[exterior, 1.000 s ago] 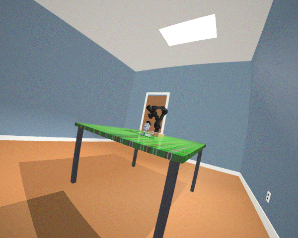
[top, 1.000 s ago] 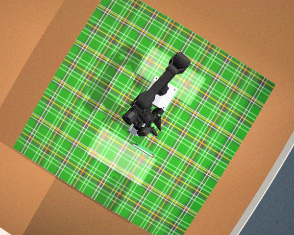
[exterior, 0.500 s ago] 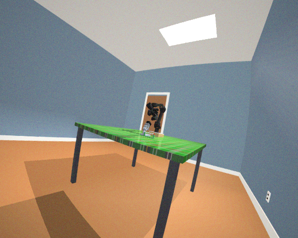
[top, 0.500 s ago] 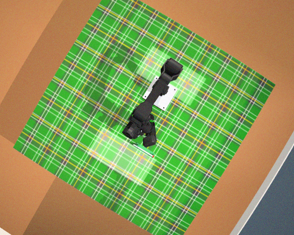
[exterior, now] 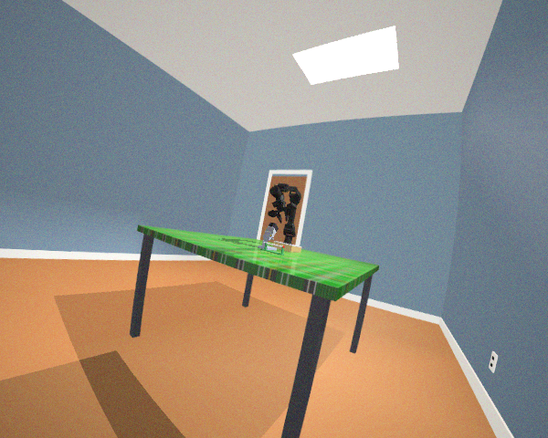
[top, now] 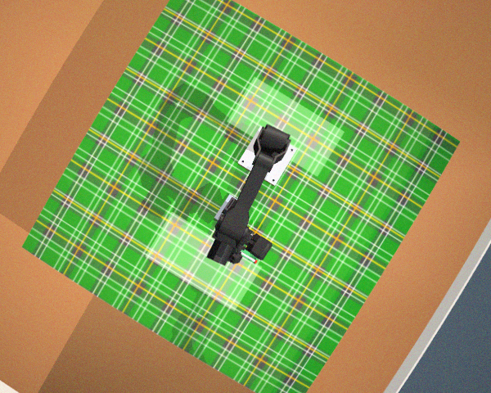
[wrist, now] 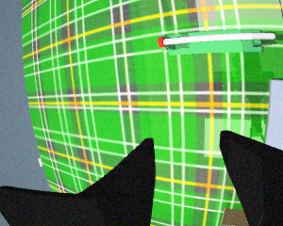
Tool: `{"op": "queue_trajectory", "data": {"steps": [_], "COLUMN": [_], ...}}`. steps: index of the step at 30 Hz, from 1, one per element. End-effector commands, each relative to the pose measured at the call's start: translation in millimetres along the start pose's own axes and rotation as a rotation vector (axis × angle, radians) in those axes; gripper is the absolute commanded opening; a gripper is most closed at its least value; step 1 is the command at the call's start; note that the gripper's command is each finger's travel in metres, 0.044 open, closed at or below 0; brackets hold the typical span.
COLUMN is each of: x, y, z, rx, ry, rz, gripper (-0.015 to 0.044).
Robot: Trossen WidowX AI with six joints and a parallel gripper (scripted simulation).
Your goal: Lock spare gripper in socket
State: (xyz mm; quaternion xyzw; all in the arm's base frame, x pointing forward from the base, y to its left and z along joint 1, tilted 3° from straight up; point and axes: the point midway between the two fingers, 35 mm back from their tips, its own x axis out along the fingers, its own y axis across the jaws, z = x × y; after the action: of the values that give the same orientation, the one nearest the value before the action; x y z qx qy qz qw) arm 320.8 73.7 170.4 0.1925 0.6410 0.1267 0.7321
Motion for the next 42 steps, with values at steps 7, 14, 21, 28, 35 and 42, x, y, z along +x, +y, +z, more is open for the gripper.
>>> {"op": "queue_trajectory", "data": {"steps": [7,14,21,28,35,42], "x": [52,62,62,61,63,90], "y": [2,3,3,2,1,-11], "z": [65,74,74,73,73,71], "rx": [-1.304,-1.53,-1.53,-1.53,-1.53,-1.53], "ry": [0.496,0.636,0.636,0.636,0.636,0.636], "rz": [-0.421,-0.451,-0.451,-0.451,-0.451,-0.451], "gripper": [0.018,0.018,0.018,0.018,0.018,0.018]}}
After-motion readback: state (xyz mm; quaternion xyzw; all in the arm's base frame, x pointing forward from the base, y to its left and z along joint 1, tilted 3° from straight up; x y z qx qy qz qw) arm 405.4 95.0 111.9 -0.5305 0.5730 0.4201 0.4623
